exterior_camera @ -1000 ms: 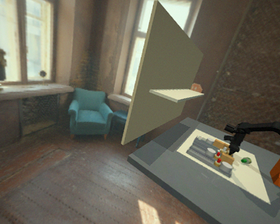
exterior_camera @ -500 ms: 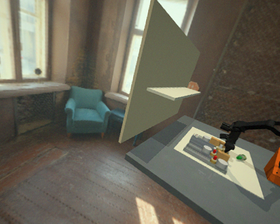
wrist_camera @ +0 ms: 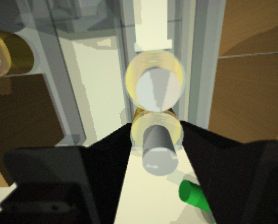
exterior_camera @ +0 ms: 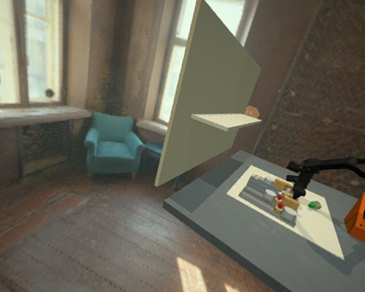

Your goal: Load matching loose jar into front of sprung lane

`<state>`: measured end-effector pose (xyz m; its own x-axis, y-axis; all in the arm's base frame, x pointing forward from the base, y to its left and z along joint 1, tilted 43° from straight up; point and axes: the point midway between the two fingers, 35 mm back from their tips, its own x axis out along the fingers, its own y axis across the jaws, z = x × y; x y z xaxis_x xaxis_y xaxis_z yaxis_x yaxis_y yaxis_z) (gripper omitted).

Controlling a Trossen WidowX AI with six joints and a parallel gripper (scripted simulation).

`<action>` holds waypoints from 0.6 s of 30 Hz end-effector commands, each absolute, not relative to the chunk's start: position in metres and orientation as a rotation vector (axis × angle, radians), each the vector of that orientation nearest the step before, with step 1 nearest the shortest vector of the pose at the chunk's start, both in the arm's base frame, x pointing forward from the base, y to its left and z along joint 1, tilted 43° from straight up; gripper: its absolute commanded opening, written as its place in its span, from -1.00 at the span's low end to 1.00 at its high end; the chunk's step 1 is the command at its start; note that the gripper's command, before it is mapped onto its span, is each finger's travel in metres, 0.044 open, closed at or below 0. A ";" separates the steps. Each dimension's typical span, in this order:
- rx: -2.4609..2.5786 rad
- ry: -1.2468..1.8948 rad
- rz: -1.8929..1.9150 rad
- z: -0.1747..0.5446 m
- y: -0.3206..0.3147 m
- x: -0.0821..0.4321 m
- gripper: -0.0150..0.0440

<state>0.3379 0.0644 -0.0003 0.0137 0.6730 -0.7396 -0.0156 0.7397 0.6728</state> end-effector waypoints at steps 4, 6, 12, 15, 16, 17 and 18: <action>0.572 1.464 0.585 -0.001 0.066 0.339 -0.49; 0.572 1.464 0.585 -0.001 0.066 0.339 -0.49; 0.572 1.464 0.585 -0.001 0.066 0.338 -0.49; 0.572 1.464 0.585 -0.001 0.066 0.338 -0.49; 0.572 1.464 0.585 -0.001 0.066 0.337 -0.49; 0.572 1.464 0.585 -0.001 0.066 0.337 -0.49; 0.572 1.464 0.585 -0.001 0.066 0.337 -0.49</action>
<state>0.3358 0.0655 -0.0019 0.0160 0.6729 -0.7395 -0.0155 0.7397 0.6728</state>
